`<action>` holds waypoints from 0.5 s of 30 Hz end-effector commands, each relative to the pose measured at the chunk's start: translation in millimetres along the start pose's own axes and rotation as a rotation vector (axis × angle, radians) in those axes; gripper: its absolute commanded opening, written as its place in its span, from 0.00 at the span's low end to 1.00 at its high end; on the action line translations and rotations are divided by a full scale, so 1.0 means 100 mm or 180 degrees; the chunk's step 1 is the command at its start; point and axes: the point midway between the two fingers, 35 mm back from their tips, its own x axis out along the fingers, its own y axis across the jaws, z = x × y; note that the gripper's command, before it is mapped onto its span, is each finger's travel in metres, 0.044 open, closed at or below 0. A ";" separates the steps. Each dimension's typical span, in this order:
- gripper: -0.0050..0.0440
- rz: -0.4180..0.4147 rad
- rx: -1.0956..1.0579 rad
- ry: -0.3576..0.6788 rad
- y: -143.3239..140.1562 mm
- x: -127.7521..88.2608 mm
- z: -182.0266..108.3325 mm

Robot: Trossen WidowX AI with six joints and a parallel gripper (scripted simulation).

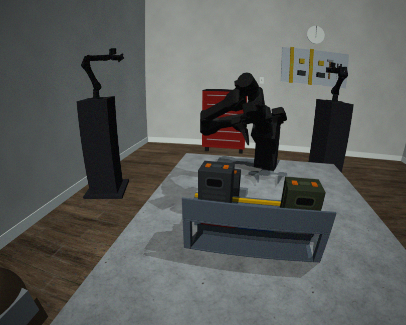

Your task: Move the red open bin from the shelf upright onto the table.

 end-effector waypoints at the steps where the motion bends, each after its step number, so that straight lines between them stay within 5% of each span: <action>1: 1.00 -0.0090 0.0358 0.0153 -0.26 0.09 0.06; 12: 1.00 -0.0090 0.0358 0.0153 -0.26 0.09 0.06; 15: 1.00 -0.0383 0.0736 0.0091 -0.54 0.11 0.11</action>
